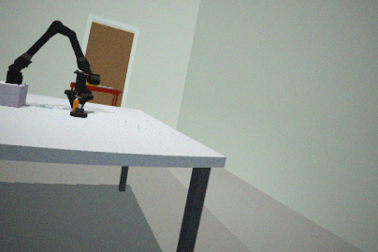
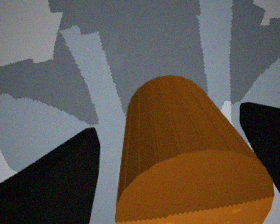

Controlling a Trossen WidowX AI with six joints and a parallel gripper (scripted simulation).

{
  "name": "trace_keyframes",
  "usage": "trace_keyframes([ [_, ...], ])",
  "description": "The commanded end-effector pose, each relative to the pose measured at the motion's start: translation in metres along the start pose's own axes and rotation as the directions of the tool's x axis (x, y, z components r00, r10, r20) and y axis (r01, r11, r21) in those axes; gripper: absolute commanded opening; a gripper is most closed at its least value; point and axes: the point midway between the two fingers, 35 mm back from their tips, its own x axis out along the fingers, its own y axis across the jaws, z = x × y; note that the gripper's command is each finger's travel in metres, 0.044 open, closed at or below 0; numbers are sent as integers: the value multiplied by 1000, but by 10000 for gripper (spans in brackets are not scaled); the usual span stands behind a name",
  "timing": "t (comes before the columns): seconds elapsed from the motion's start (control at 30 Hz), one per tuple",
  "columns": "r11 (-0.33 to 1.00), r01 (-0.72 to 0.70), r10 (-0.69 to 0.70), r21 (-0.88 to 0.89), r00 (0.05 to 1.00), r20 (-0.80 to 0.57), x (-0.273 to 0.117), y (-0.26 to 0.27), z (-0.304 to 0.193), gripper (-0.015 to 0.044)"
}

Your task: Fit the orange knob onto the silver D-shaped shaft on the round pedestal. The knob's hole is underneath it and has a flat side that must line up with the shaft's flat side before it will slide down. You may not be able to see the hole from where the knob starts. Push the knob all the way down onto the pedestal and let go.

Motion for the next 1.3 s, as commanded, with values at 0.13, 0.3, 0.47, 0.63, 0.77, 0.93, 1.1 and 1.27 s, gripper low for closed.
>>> trace_keyframes([
  [0.13, 1000, 5, -5, 6, 1000, -1, 1, -1, 0, 164],
  [0.3, 1000, 5, -5, 6, 1000, -1, 1, -1, 0, 111],
  [0.47, 1000, 6, -6, 6, 1000, 0, -26, -4, 6, 0],
  [0.63, 1000, 6, -6, 6, 1000, 0, -67, -8, 10, 0],
  [0.77, 1000, 6, -6, 6, 1000, 0, -101, -8, 10, 0],
  [0.93, 1000, 6, -6, 6, 1000, 0, -139, -6, 5, 0],
  [1.1, 1000, 8, -8, 6, 1000, 1, -140, -6, 5, 0],
  [1.27, 998, 70, -70, 7, 998, 3, -143, 0, 4, 0],
])
